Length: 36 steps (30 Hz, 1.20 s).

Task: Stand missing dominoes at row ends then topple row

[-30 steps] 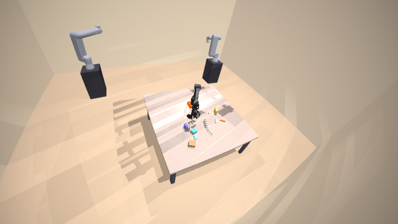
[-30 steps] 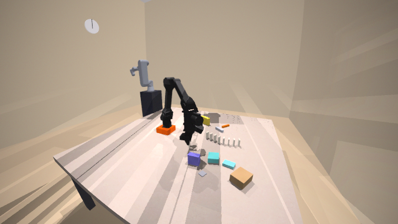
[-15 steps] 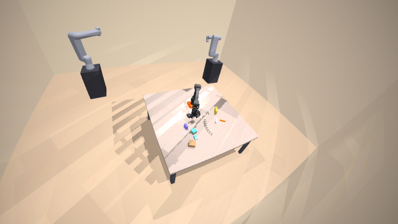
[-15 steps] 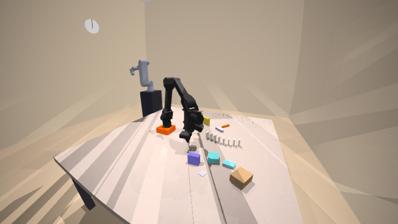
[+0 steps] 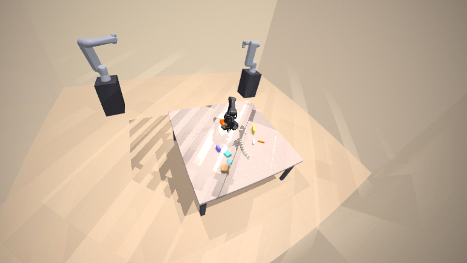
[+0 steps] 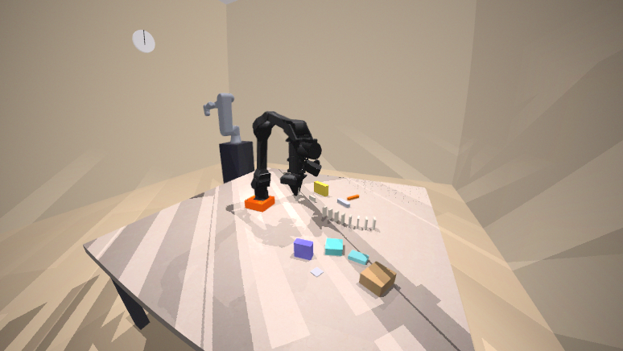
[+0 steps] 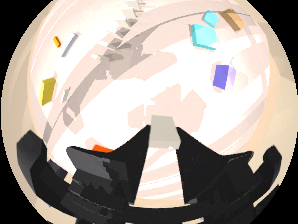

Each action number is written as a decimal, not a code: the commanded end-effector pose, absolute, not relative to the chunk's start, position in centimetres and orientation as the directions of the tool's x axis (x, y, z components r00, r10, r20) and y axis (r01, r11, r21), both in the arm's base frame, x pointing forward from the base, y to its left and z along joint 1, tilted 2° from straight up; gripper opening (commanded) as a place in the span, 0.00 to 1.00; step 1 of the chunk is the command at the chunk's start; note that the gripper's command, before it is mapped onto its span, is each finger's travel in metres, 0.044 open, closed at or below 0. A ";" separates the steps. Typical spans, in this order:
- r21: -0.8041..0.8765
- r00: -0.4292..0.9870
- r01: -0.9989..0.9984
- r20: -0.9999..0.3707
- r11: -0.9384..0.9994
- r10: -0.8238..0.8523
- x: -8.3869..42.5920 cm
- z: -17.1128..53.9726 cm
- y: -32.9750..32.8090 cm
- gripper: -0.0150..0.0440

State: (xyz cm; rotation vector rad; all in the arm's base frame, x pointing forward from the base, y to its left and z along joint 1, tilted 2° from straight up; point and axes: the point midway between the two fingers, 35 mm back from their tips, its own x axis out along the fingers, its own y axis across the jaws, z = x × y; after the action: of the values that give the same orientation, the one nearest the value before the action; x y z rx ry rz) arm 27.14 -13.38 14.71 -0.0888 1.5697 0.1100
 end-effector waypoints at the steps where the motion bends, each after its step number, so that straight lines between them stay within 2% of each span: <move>1: 0.015 0.004 -0.033 -1.000 0.999 0.016 28.9 15.2 -9.7 0.44; 7: 0.026 0.009 0.225 -1.000 0.974 0.025 30.7 15.5 -1.1 0.44; 11: 0.031 0.006 0.327 -1.000 0.945 0.030 30.8 15.5 2.3 0.44; 23: 0.031 0.006 0.333 -1.000 0.943 0.031 30.8 15.2 2.5 0.44; 36: 0.031 0.006 0.333 -1.000 0.943 0.031 31.6 8.8 2.8 0.44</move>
State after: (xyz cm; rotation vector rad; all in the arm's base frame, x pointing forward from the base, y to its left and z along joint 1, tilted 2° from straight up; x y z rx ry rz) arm 31.69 2.71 10.36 0.2872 1.5496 -0.2398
